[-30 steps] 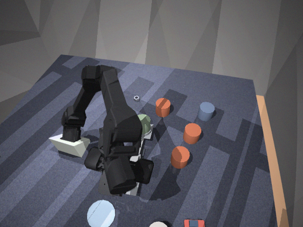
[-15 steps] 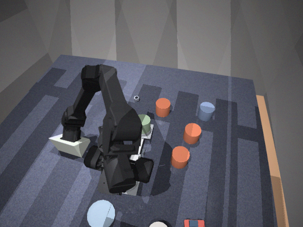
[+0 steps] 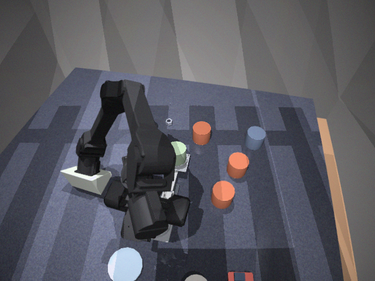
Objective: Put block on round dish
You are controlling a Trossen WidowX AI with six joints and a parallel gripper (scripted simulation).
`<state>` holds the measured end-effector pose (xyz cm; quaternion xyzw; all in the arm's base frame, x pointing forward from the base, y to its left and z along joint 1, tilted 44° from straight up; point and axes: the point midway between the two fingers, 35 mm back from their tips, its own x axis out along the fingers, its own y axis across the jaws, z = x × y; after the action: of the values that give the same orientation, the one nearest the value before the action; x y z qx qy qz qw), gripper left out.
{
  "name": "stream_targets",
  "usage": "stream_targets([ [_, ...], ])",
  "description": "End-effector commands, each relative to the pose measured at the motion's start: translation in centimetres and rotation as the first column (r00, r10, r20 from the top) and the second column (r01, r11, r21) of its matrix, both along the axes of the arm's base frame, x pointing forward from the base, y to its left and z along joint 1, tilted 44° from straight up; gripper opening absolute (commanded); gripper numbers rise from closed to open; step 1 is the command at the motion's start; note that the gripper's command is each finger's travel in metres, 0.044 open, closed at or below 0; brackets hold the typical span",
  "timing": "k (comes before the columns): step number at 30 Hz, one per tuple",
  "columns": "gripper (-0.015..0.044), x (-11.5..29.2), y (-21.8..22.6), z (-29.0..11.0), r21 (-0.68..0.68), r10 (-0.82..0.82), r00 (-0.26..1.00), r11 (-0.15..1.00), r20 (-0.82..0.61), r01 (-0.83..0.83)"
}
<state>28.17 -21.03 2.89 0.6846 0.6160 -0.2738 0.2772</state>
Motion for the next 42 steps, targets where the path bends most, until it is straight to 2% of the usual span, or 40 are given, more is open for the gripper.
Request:
stream_targets([
  [1,0.0000,0.0,-0.1,0.0,-0.002,-0.003,1.000,1.000,0.001,0.003],
  [29,0.0000,-0.1,-0.2,-0.2,-0.002,-0.002,1.000,1.000,0.001,0.002],
  [42,0.0000,-11.3,-4.5,-12.5,-0.039,0.037,0.999,0.999,0.007,-0.036],
])
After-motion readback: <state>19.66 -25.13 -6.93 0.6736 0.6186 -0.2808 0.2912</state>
